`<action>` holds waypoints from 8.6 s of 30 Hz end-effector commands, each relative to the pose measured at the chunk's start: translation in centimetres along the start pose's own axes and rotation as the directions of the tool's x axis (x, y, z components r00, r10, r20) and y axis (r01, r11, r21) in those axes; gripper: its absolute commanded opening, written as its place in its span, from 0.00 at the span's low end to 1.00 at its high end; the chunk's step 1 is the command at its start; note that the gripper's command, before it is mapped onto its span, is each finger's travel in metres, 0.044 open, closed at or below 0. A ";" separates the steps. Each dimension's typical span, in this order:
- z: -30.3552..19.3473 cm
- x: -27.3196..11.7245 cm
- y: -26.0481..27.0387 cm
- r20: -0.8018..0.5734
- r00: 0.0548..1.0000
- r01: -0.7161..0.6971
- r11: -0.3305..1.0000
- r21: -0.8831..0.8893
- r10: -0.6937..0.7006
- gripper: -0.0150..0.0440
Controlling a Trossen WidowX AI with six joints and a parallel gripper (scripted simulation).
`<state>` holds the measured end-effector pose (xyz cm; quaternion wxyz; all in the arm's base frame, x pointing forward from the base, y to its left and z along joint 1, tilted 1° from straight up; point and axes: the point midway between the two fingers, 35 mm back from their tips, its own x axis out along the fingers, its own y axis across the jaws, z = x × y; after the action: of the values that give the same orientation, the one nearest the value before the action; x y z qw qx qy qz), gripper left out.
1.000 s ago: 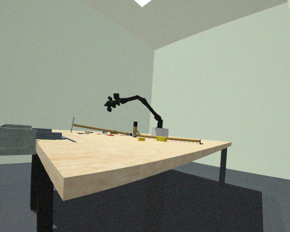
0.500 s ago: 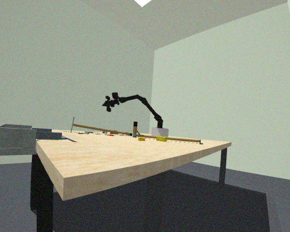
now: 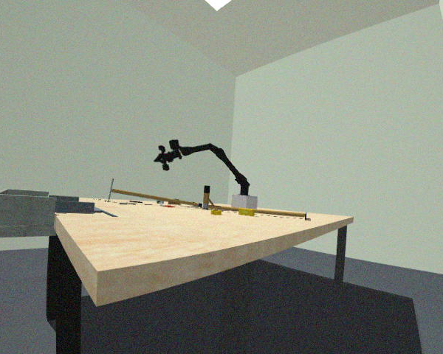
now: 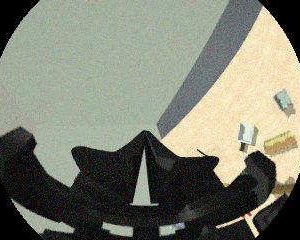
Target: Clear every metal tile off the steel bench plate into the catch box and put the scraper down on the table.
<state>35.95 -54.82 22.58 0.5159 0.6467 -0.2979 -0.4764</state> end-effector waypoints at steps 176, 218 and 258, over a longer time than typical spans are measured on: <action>-39.0 -37.9 -21.5 -0.461 0.500 -0.675 0.004 -0.738 -0.734 0.25; -39.3 -49.9 -26.3 -0.368 0.359 -0.899 -0.211 -0.385 -0.858 0.25; -36.5 -60.5 -30.1 -0.230 0.268 -0.956 -0.287 0.055 -0.936 0.25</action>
<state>44.66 20.44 13.11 0.7729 -0.1173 0.6001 0.1693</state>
